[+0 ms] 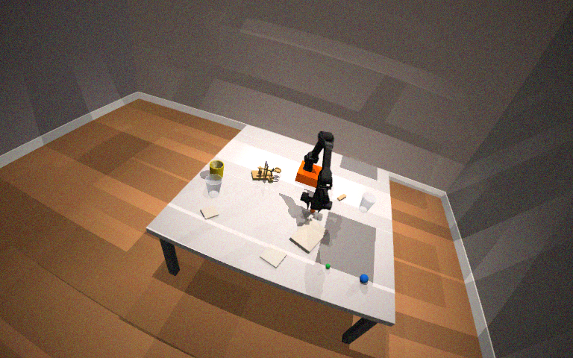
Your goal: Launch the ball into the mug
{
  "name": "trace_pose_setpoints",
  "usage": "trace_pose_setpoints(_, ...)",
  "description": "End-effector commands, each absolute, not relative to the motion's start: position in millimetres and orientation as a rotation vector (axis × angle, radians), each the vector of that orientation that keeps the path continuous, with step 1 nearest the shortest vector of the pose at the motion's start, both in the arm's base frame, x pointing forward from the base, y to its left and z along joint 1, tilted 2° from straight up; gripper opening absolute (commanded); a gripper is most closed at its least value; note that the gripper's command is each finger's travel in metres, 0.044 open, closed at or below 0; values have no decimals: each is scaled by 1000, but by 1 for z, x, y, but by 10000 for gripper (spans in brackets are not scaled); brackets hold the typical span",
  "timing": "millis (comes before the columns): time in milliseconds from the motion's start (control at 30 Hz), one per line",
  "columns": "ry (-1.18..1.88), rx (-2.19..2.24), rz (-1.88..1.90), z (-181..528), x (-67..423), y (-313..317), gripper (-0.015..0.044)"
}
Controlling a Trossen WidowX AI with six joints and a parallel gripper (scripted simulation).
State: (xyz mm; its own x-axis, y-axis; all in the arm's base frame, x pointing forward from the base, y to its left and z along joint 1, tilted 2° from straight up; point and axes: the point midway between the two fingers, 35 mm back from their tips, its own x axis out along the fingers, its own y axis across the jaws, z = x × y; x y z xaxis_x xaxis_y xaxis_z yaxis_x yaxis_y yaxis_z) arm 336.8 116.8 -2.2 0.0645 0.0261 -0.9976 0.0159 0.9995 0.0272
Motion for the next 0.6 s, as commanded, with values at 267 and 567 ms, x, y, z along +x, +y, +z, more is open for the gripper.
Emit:
trace_pose_setpoints(267,1518,34,2,-11,334,116,155)
trace_pose_setpoints(567,1518,34,2,-7,335,116,37)
